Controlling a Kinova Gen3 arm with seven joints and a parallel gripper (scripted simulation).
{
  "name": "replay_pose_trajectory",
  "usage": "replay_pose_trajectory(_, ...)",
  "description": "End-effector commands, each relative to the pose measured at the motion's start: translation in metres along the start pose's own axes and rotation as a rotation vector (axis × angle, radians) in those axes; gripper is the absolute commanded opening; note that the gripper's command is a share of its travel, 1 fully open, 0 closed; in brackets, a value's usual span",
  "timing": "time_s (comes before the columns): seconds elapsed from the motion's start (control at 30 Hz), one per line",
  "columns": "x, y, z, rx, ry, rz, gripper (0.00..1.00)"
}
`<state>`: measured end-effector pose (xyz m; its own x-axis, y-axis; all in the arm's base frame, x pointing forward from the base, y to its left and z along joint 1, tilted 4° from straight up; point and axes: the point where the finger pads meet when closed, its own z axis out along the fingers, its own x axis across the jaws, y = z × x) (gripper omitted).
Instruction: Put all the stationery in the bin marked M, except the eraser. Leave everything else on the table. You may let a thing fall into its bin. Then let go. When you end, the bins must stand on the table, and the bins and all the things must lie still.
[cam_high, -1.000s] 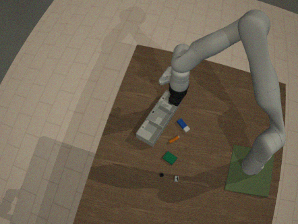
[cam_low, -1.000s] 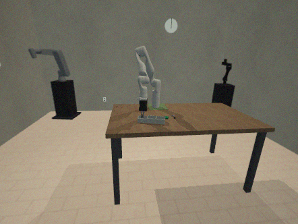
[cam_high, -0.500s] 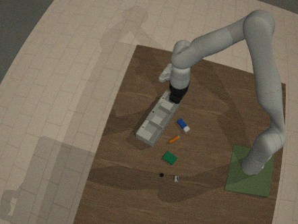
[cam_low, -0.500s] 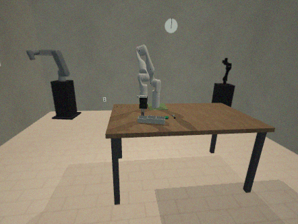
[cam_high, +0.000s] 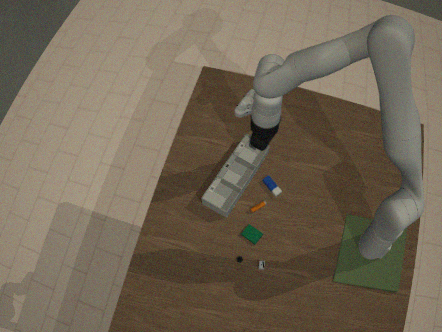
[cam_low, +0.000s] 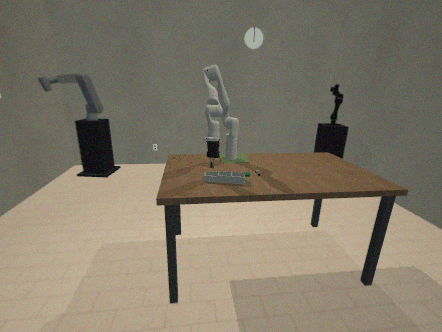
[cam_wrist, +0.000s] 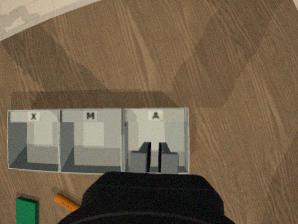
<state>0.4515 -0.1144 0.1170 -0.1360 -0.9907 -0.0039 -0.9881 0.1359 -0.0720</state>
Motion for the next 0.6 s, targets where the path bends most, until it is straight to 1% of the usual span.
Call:
replay_pose_trajectory(0.0,-0.014,0.000,-0.001,0.002,0.000,-0.011,0.31)
replay_pose_trajectory(0.4,-0.074,0.002,-0.001,0.002,0.000,-0.011,0.31)
replay_pose_trajectory(0.57,-0.079,0.002,-0.001,0.002,0.000,-0.011,0.31)
